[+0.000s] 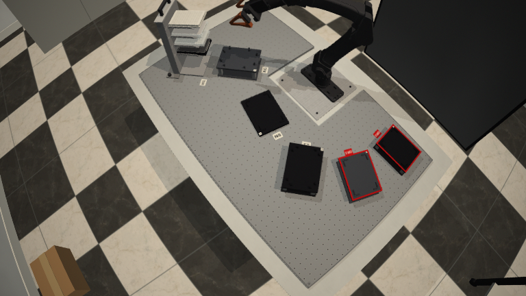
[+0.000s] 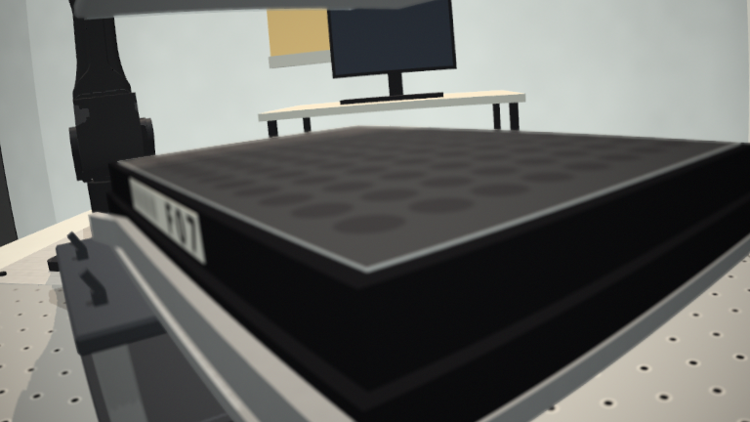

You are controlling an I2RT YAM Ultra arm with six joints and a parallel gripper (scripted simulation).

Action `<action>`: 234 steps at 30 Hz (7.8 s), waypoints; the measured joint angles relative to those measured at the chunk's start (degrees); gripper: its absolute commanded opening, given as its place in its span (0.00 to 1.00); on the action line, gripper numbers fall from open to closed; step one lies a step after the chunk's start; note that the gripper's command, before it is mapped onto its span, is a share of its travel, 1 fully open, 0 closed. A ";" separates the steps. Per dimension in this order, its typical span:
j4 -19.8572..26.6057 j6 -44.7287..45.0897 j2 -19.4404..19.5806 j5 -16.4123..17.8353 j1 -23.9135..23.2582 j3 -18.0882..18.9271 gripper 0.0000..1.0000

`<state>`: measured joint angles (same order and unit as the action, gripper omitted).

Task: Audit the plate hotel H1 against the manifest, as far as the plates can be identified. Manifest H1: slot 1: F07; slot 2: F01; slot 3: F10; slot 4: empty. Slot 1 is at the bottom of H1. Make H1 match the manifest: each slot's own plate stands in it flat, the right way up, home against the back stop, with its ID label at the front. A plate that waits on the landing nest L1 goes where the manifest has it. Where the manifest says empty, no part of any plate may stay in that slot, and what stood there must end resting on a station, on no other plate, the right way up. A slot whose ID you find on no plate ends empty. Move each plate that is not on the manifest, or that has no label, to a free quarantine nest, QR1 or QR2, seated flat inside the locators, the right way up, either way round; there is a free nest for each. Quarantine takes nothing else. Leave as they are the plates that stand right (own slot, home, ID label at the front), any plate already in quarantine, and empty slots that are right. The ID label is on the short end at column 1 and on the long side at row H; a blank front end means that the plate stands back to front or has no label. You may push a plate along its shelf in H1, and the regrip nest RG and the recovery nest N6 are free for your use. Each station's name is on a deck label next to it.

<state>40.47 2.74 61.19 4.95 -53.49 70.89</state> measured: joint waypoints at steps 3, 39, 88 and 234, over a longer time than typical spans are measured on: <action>-1.18 0.00 0.44 -0.04 0.11 -0.72 1.00; -11.41 -0.50 6.99 -0.96 1.05 -4.52 1.00; -16.83 -0.68 10.75 -1.27 1.51 -5.42 1.00; -29.44 -0.68 10.62 -1.29 1.42 -18.05 1.00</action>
<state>11.03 2.07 71.81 3.66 -52.07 52.84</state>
